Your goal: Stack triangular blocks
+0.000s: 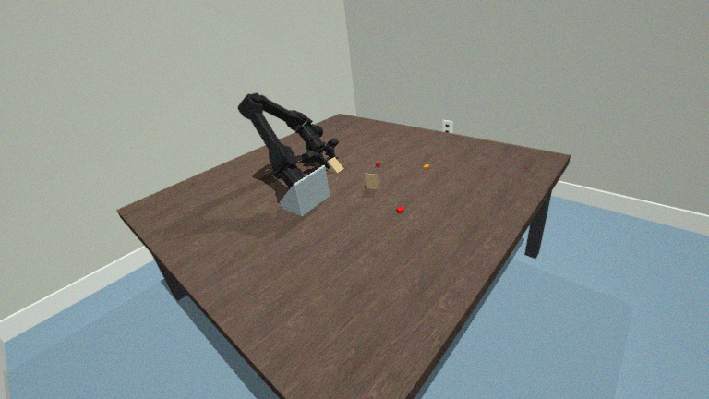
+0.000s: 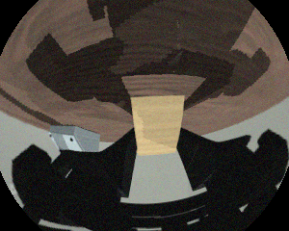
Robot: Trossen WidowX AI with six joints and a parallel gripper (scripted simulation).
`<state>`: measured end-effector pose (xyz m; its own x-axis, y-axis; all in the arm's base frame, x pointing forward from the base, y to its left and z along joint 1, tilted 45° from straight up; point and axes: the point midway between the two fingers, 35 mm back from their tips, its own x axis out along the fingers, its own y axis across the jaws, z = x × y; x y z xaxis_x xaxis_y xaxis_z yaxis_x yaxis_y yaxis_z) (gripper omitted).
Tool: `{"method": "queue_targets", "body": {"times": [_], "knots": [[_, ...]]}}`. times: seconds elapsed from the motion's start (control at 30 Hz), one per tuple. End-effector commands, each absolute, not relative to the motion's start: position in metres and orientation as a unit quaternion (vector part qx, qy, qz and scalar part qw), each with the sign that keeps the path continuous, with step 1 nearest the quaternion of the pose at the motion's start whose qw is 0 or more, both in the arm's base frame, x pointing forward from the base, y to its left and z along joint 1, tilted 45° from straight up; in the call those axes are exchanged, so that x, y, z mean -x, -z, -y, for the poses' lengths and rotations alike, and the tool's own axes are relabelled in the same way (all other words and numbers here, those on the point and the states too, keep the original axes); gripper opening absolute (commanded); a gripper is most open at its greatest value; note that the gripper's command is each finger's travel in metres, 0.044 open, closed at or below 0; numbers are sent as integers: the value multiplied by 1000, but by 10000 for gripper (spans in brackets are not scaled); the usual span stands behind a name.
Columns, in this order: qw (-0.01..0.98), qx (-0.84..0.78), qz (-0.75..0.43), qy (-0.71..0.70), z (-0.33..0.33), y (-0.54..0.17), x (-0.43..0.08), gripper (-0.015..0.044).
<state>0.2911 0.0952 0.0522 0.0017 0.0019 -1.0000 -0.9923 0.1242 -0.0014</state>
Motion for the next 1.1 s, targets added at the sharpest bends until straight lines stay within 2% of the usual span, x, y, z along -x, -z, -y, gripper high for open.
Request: {"method": "queue_targets", "body": {"times": [0.0,0.13,0.17,0.8,1.07], "knots": [[531,468,-529,-468,-95,-52,-291,111],[531,468,-529,-468,-93,-54,-291,6],[531,468,-529,-468,-91,-57,-292,0],[530,469,-530,-467,-27,-120,-284,0],[530,469,-531,-467,-24,-123,-283,0]]}}
